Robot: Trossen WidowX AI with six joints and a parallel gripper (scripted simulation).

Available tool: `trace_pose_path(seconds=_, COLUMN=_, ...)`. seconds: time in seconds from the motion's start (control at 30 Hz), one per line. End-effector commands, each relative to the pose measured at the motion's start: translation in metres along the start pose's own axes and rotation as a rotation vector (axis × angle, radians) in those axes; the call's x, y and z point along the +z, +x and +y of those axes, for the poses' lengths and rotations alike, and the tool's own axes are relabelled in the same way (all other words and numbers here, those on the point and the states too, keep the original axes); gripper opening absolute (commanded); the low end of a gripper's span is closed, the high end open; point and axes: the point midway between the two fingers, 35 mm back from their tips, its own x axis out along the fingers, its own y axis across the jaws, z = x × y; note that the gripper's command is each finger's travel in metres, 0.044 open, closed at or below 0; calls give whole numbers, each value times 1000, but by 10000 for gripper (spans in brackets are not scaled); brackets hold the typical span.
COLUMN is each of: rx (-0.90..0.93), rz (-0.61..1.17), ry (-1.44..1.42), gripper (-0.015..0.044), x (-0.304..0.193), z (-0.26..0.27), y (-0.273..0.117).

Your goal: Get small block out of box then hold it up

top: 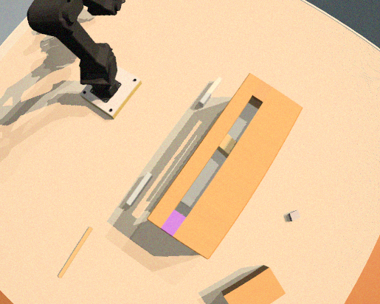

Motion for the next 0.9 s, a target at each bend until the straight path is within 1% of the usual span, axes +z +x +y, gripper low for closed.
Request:
trace_pose_path(seconds=0.0, rx=4, rz=4, ry=3, gripper=400, x=-1, z=1, y=0)
trace_pose_path(seconds=0.07, rx=32, rz=33, ry=30, gripper=400, x=-12, z=6, y=-1)
trace_pose_path(seconds=0.17, rx=123, rz=136, ry=122, gripper=400, x=-46, z=24, y=-9)
trace_pose_path(seconds=0.33, rx=309, rz=377, ry=333, gripper=400, x=-116, z=63, y=-46)
trace_pose_path(seconds=0.47, rx=439, rz=579, ry=506, gripper=400, x=-162, z=92, y=-92)
trace_pose_path(seconds=0.6, rx=550, rz=780, ry=675, gripper=400, x=-194, z=114, y=-148)
trace_pose_path(seconds=0.73, rx=650, rz=972, ry=850, gripper=400, x=-213, z=132, y=-206)
trace_pose_path(seconds=0.87, rx=737, rz=1155, ry=1021, gripper=400, x=-220, z=142, y=-265)
